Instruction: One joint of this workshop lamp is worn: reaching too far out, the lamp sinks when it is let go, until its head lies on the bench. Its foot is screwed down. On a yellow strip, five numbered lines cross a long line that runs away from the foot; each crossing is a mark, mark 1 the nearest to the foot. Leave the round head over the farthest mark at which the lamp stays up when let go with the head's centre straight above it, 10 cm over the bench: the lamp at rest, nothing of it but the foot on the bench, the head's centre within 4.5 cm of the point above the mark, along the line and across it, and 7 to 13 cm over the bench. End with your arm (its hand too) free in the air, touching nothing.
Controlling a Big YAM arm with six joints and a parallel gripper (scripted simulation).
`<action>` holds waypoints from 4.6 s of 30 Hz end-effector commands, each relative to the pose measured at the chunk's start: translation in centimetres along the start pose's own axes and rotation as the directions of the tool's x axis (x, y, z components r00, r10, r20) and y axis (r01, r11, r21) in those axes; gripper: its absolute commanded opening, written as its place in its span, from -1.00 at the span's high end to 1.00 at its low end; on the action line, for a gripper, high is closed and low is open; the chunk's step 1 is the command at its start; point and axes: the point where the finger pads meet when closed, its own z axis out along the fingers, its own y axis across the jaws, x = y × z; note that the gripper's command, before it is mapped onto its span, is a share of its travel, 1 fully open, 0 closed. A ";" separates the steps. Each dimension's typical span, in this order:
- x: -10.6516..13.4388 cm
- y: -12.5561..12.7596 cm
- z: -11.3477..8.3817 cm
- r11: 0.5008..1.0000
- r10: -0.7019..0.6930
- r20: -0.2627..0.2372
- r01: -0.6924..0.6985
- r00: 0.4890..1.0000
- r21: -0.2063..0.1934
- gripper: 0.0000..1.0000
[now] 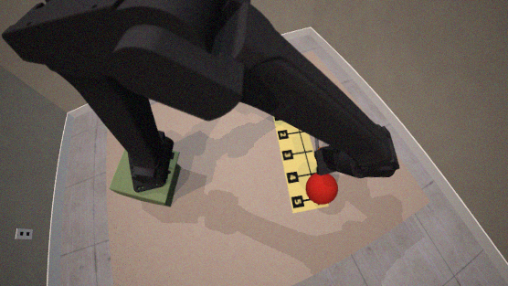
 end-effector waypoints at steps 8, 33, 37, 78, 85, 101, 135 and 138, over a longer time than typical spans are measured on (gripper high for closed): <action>5.8 -2.2 -5.0 0.995 0.023 -0.100 -0.013 0.995 0.102 1.00; 6.0 -2.1 -4.9 0.995 0.023 -0.100 -0.013 0.995 0.102 1.00; 6.0 -2.1 -4.9 0.995 0.023 -0.100 -0.013 0.995 0.102 1.00; 6.1 -1.9 -4.8 0.995 0.023 -0.099 -0.013 0.995 0.103 1.00; 6.1 -1.9 -4.8 0.995 0.023 -0.099 -0.013 0.995 0.103 1.00; 6.2 -1.9 -4.8 0.995 0.023 -0.099 -0.012 0.995 0.103 1.00; 0.9 -0.4 -0.9 1.000 -0.014 -0.016 0.015 1.000 0.025 -1.00; 1.1 -0.4 -1.0 1.000 -0.016 -0.018 0.016 1.000 0.027 -1.00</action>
